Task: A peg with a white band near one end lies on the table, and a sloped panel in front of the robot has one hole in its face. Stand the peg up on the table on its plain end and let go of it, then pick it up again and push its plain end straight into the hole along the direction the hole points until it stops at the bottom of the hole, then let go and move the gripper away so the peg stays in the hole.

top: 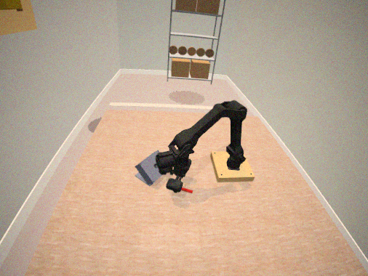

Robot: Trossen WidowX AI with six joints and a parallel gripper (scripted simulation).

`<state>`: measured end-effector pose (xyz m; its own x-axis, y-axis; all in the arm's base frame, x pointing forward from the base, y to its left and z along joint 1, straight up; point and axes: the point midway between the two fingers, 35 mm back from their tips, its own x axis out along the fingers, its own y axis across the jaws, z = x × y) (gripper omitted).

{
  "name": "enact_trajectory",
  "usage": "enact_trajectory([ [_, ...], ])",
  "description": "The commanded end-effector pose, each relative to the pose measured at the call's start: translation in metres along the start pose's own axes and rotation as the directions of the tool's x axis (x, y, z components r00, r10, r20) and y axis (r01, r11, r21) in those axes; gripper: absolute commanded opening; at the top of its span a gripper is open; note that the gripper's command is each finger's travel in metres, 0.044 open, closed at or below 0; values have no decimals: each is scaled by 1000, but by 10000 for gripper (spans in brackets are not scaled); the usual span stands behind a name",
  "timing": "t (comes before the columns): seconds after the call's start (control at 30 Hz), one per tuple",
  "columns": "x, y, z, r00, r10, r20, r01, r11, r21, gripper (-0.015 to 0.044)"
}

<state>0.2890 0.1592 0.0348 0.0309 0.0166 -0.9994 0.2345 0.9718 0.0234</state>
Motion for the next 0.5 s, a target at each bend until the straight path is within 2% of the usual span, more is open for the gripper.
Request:
enact_trajectory([
  [0.0, 9, -1, -2, 1000, -2, -7, 2, 1000, 3, 440],
  [0.4, 25, -2, -3, 1000, -3, -6, 3, 1000, 2, 440],
  [0.47, 25, -2, -3, 1000, -3, -6, 3, 1000, 2, 388],
])
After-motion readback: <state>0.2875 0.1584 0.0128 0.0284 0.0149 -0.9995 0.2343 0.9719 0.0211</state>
